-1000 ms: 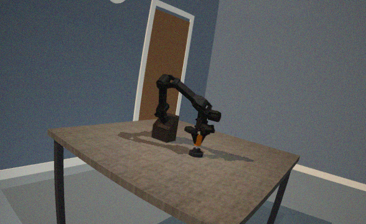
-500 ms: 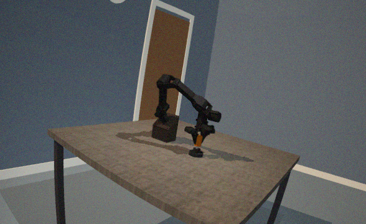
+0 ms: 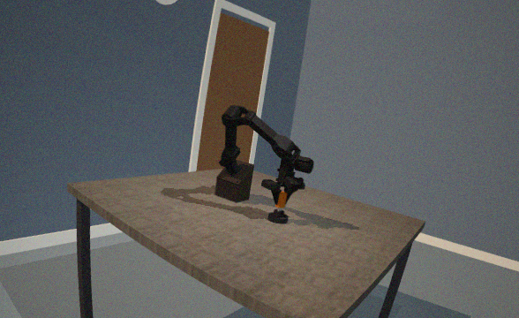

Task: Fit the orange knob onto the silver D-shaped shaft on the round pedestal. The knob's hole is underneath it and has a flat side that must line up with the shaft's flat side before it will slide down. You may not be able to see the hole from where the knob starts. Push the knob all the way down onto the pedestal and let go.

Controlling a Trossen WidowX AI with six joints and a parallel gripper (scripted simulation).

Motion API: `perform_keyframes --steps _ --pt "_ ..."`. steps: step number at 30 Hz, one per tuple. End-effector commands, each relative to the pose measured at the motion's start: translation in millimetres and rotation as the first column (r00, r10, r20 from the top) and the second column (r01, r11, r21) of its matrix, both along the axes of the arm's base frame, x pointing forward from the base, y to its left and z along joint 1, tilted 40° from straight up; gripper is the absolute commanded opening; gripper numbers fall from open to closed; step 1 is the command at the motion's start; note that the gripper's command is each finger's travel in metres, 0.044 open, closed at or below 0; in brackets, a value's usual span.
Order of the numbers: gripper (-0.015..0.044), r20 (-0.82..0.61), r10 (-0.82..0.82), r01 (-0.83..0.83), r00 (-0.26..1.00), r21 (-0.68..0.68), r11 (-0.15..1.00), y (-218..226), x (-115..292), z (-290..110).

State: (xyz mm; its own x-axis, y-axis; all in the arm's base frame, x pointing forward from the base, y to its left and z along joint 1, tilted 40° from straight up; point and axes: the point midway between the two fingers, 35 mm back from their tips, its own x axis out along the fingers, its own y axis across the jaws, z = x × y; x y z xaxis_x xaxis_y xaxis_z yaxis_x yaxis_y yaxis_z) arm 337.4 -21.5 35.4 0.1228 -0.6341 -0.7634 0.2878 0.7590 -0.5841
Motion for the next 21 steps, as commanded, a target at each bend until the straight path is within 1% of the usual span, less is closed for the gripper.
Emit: perform_keyframes --steps 1,18,21 --pt "0.0000 0.005 0.003 -0.003 1.000 -0.002 1.000 0.2 1.2 -1.6" --pt "0.0000 0.005 0.003 -0.003 1.000 -0.002 1.000 0.4 0.0 3.0" --pt "0.0000 0.040 -0.039 0.039 0.998 0.006 0.999 0.4 0.0 3.2"
